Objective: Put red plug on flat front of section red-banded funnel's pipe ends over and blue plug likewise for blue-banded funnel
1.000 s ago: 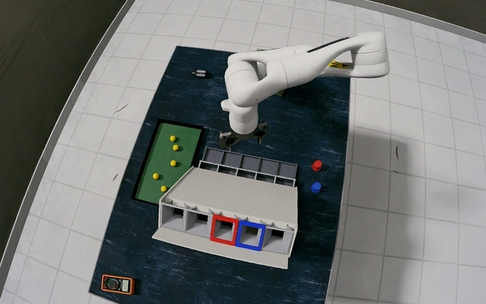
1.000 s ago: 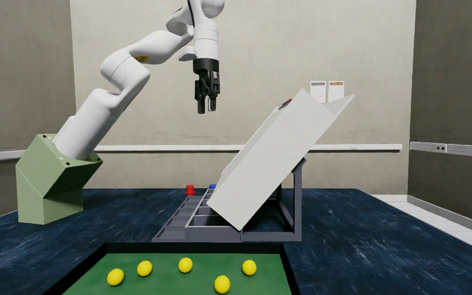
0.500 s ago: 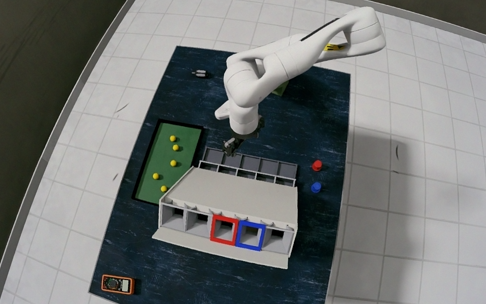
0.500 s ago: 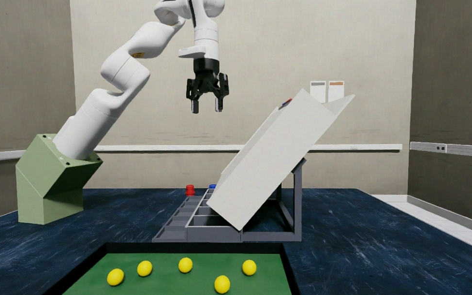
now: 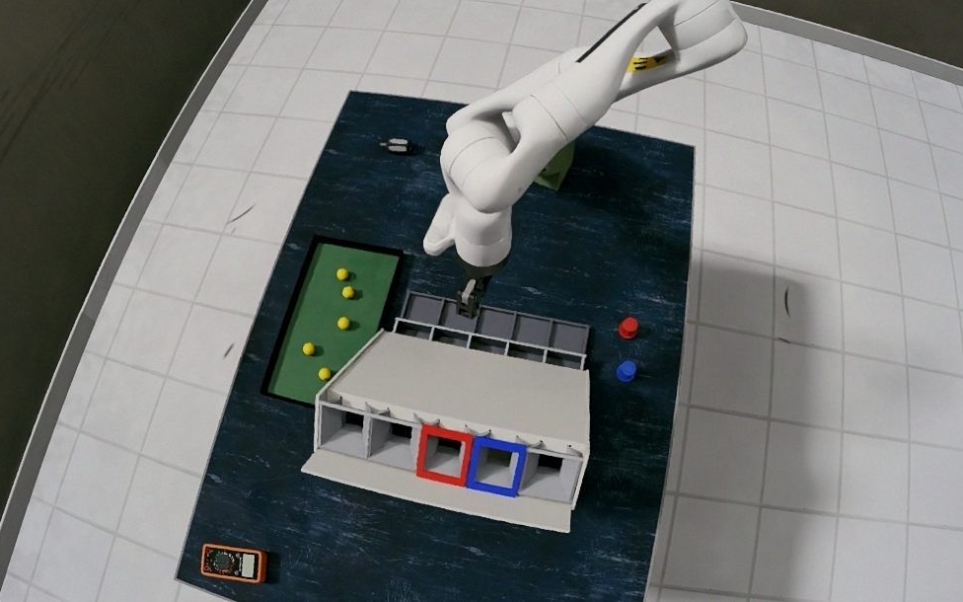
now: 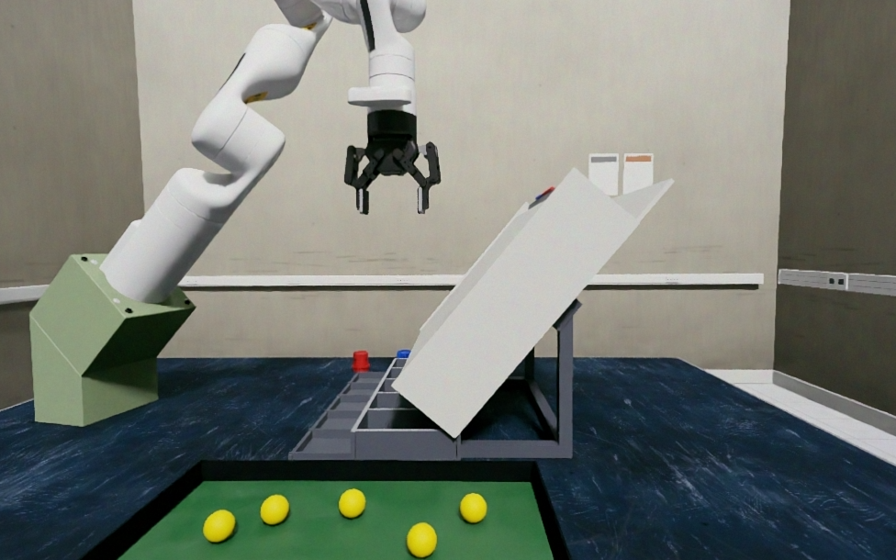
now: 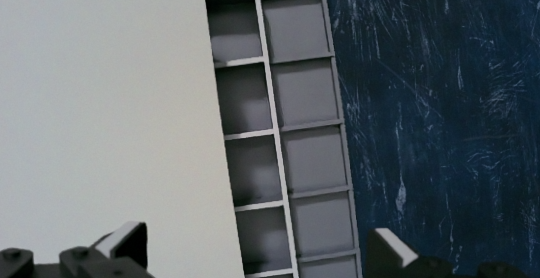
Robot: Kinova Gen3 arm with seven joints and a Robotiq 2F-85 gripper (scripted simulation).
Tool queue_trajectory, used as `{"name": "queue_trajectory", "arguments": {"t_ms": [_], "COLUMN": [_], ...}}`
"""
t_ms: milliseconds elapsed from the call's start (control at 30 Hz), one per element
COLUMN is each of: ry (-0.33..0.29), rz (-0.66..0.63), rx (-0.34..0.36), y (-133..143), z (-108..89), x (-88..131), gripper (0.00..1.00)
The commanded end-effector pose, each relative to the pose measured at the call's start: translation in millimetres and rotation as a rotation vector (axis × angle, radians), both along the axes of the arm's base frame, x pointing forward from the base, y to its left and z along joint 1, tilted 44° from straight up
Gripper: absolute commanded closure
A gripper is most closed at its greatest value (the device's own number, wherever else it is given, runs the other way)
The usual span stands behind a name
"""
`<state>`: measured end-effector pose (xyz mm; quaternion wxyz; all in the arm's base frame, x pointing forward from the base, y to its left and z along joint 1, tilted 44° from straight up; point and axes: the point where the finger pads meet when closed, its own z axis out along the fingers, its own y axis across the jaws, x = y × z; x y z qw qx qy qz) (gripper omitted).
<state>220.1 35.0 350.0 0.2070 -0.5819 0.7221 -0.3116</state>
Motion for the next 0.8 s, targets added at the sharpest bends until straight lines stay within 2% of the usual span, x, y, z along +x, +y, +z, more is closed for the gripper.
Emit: {"name": "queue_trajectory", "arguments": {"t_ms": [0,233,267,367,467,767], "ry": [0.014,0.014,-0.043,-0.054,-0.088,-0.088], "rz": [0.077,0.077,-0.126,-0.165,-0.286,-0.286], "rx": [-0.055,-0.055,0.129,0.165,0.277,0.277], "y": [-0.7,-0.7,-1.8,-1.8,-1.8,-1.8], "z": [-0.1,-0.1,0.1,0.1,0.1,0.1], "x": [-0.6,-0.6,-0.4,-0.4,-0.4,-0.4], "gripper": [0.00,0.00,0.00,0.00,0.00,0.00]}}
